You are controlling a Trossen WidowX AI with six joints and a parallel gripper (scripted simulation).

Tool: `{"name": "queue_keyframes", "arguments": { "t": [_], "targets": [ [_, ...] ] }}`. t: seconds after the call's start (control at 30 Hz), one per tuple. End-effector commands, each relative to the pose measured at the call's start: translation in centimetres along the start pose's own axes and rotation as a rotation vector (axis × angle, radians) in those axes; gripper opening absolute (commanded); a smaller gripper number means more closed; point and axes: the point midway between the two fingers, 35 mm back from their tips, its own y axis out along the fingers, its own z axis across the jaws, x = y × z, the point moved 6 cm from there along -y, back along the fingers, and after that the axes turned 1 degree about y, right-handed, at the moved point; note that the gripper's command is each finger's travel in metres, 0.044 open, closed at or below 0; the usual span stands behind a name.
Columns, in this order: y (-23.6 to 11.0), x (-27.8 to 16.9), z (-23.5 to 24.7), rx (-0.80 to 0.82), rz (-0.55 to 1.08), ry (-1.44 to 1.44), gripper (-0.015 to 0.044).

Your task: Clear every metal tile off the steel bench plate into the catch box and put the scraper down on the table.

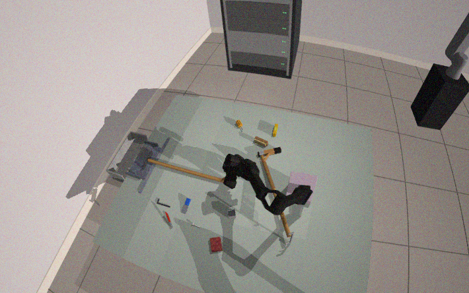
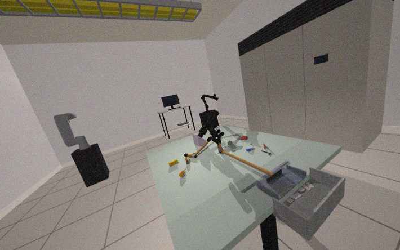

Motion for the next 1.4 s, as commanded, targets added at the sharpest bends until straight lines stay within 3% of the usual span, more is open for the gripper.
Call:
{"name": "queue_keyframes", "arguments": {
  "t": [0.0, 1.37],
  "targets": [
    [0.3, 1.0, 0.1, -0.002, -0.01, -0.003, 0.0],
    [4.3, 6.4, 0.3, -0.001, -0.012, -0.006, 0.0]
  ]
}}
